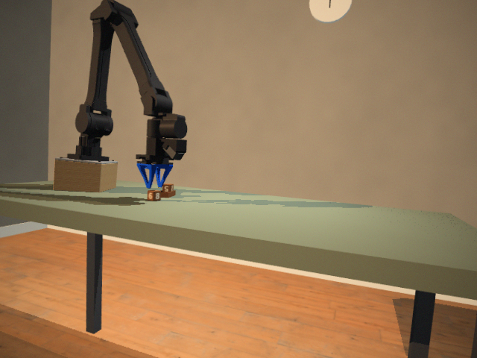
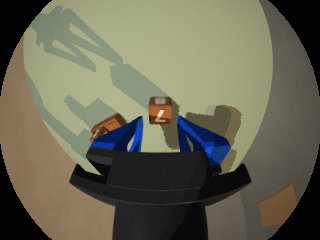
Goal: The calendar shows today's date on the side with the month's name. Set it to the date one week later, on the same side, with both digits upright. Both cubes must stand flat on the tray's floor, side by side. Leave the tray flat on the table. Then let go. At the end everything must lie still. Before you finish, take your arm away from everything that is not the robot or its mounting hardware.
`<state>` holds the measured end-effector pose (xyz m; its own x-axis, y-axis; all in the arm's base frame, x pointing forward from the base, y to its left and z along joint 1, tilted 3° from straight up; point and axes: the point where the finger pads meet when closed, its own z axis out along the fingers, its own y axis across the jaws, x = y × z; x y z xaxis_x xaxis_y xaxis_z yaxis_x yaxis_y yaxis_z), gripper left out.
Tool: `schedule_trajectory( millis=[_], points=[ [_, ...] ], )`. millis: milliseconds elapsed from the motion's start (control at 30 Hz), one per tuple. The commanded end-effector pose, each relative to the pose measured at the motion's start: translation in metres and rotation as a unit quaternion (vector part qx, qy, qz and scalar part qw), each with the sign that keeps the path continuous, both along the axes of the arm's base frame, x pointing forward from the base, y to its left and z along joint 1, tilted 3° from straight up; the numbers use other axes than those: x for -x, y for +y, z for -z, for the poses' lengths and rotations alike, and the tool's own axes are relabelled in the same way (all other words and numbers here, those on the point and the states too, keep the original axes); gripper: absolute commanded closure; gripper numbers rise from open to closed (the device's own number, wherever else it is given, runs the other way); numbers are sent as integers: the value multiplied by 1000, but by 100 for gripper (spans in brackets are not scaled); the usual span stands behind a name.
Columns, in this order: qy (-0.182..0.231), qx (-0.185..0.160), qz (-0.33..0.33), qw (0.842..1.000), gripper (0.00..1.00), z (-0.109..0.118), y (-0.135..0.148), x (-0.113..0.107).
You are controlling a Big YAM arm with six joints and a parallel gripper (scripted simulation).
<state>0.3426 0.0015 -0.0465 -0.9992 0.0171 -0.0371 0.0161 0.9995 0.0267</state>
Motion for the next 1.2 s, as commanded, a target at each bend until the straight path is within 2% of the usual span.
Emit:
schedule_trajectory(
  millis=[0, 300, 500, 733, 933, 1000, 1067, 1167],
  points=[
    [-13, 2, -2, 1000, 54, -4, 4, -8],
    [-13, 2, -2, 1000, 54, -5, 4, -8],
    [-30, 2, -2, 1000, 54, -29, 3, -24],
    [-32, 2, -2, 999, 54, -55, -1, -24],
    [-26, 2, -2, 1000, 54, -63, -2, -17],
    [-33, 2, -2, 999, 54, -70, -2, -23],
    [-28, 2, -2, 1000, 54, -67, -2, -22],
    [-24, 2, -1, 1000, 54, -56, -2, -7]
  ],
)
